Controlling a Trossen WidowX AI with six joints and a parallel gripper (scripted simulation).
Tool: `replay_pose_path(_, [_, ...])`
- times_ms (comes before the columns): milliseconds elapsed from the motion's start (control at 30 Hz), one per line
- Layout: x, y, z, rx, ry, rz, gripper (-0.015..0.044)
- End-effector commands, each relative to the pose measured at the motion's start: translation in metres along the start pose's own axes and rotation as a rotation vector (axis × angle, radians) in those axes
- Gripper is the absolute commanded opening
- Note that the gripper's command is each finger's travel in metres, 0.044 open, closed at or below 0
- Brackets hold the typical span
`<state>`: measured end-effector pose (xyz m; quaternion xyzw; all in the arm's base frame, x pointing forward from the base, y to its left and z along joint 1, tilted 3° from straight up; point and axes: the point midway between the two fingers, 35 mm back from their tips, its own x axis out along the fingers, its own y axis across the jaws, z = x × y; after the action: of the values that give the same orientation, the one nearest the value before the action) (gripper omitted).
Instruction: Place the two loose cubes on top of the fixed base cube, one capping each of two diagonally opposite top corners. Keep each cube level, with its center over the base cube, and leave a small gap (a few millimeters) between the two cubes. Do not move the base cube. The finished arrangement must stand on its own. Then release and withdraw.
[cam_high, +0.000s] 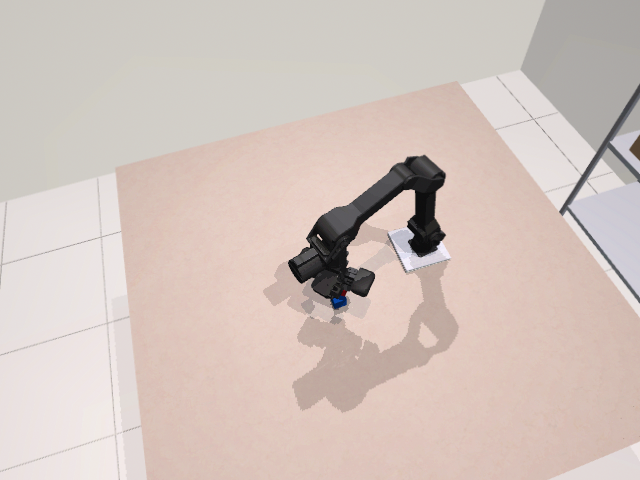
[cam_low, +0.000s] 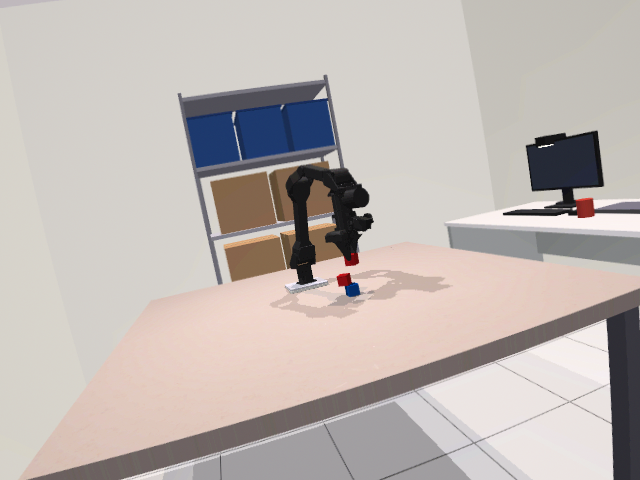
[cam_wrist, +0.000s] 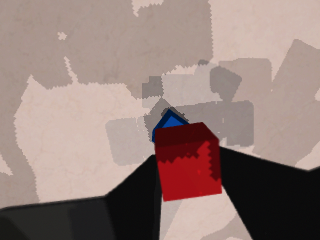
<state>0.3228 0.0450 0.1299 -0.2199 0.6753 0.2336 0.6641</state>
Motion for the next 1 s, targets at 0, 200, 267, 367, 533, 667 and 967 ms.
replay_pose_path(0, [0.002,0.001,0.002,0.009,-0.005,0.004,0.0105])
replay_pose_path(200, [0.02,0.002,0.001,0.009,-0.005,0.004,0.0105])
replay_pose_path(267, [0.026,0.002,0.001,0.01,-0.005,0.004,0.0105])
replay_pose_path(367, [0.031,0.002,0.001,0.01,-0.005,0.004,0.0105])
replay_pose_path(533, [0.031,0.002,0.001,0.01,-0.005,0.004,0.0105])
replay_pose_path(667, [0.031,0.002,0.001,0.01,-0.005,0.004,0.0105])
replay_pose_path(967, [0.048,0.001,0.002,0.009,-0.005,0.004,0.0105])
